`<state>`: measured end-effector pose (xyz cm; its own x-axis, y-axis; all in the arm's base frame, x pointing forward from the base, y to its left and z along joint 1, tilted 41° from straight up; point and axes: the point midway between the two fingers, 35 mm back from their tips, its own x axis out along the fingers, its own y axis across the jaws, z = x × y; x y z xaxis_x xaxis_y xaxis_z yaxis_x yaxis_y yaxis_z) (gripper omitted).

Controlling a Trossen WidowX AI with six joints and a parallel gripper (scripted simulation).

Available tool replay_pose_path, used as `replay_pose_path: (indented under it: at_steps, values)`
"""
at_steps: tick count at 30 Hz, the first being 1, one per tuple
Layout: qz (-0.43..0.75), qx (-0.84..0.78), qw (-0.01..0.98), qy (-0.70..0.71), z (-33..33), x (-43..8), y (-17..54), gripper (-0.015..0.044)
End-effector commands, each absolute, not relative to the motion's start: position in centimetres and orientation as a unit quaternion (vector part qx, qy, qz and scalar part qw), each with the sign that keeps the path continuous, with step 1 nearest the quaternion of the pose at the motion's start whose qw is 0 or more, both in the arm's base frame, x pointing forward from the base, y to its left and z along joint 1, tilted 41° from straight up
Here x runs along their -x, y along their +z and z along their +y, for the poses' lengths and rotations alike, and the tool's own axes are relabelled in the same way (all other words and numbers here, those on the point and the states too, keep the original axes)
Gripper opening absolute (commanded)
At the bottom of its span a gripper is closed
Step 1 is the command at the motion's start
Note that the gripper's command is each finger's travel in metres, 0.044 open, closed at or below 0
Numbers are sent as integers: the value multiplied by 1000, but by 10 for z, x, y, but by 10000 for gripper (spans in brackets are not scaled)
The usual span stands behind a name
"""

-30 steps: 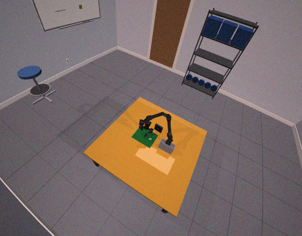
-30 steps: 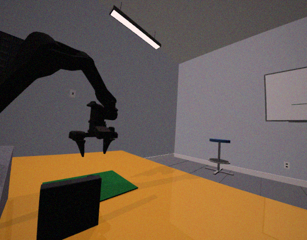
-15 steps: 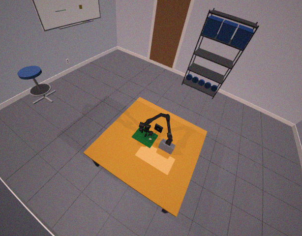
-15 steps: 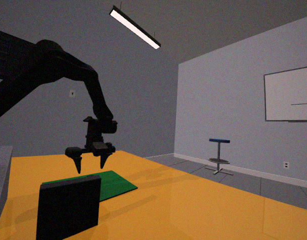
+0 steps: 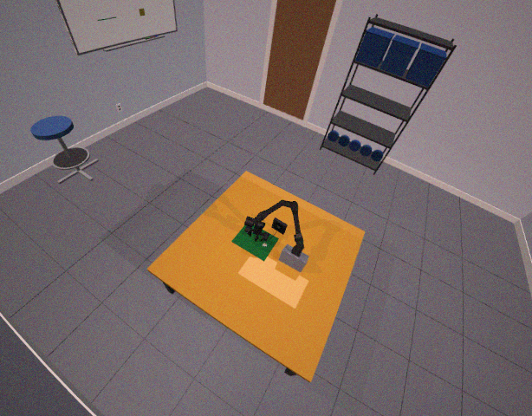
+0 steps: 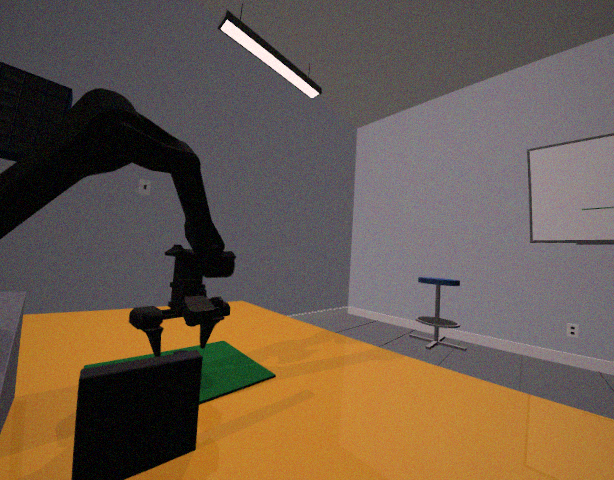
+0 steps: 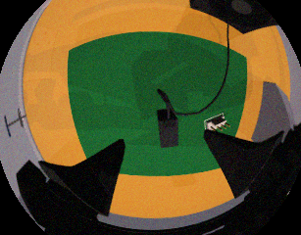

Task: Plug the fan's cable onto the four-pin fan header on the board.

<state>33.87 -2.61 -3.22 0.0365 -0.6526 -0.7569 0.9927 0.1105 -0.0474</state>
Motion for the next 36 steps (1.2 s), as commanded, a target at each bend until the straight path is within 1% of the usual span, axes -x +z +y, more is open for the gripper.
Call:
replay_pose_path:
  at_steps: [1,16,32,36]
  values:
    - [326,-257,670,-616,-33,-336,-39,440]
    - [326,-256,670,-616,-43,-336,-50,440]
    - [325,-260,670,-615,-41,-337,-49,20]
    - [325,-260,670,-615,-41,-337,-49,0]
